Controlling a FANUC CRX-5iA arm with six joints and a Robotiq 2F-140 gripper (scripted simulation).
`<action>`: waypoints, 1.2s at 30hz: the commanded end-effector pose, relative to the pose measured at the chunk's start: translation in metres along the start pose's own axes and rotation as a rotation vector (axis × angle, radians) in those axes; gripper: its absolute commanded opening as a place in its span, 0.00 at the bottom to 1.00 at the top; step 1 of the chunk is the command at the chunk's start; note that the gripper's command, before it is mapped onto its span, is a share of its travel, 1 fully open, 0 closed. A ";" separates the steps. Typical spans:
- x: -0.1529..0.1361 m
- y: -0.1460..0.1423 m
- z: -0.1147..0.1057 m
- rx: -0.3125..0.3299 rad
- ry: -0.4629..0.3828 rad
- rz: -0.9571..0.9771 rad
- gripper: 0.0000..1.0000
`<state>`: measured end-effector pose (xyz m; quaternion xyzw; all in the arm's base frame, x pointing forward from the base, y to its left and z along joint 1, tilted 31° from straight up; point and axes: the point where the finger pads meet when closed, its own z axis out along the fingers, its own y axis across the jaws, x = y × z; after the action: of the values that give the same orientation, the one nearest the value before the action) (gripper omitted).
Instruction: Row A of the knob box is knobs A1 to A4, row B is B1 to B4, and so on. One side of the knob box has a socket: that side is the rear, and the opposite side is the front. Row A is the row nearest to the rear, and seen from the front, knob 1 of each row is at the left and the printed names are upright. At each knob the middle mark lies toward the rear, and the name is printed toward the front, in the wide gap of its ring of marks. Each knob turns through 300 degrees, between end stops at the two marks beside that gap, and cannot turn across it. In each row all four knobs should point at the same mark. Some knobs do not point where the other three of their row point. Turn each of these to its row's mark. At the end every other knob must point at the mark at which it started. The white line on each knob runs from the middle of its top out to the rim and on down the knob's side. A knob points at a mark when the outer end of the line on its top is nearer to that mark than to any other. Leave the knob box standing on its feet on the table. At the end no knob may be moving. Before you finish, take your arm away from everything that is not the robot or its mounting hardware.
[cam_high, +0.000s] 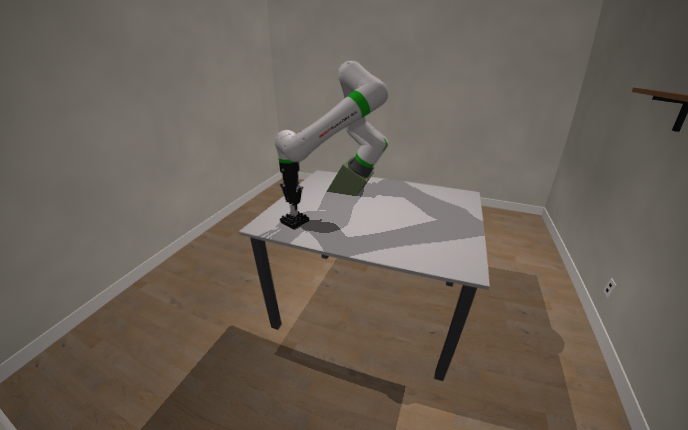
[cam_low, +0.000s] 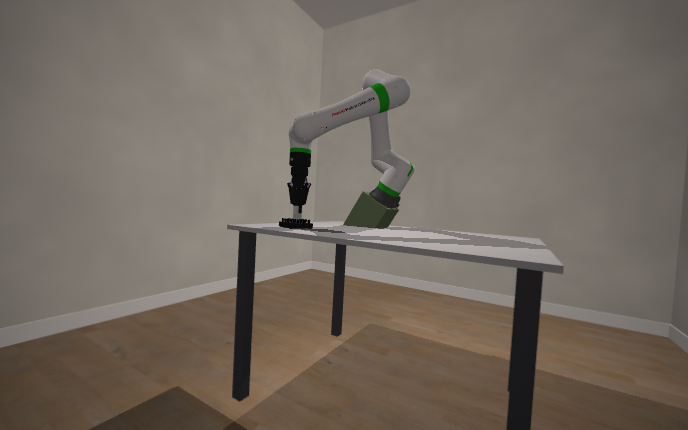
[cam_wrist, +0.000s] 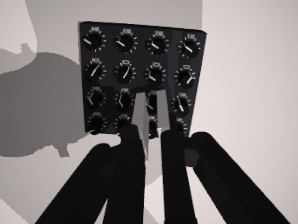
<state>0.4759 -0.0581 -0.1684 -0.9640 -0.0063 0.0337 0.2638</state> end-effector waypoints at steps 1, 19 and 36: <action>0.000 0.000 0.000 0.000 0.000 0.000 0.05; 0.000 0.000 0.000 0.000 0.000 0.023 0.05; 0.000 0.000 0.000 0.000 0.000 0.354 0.05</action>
<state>0.4758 -0.0581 -0.1685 -0.9564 0.1184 0.0664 0.2587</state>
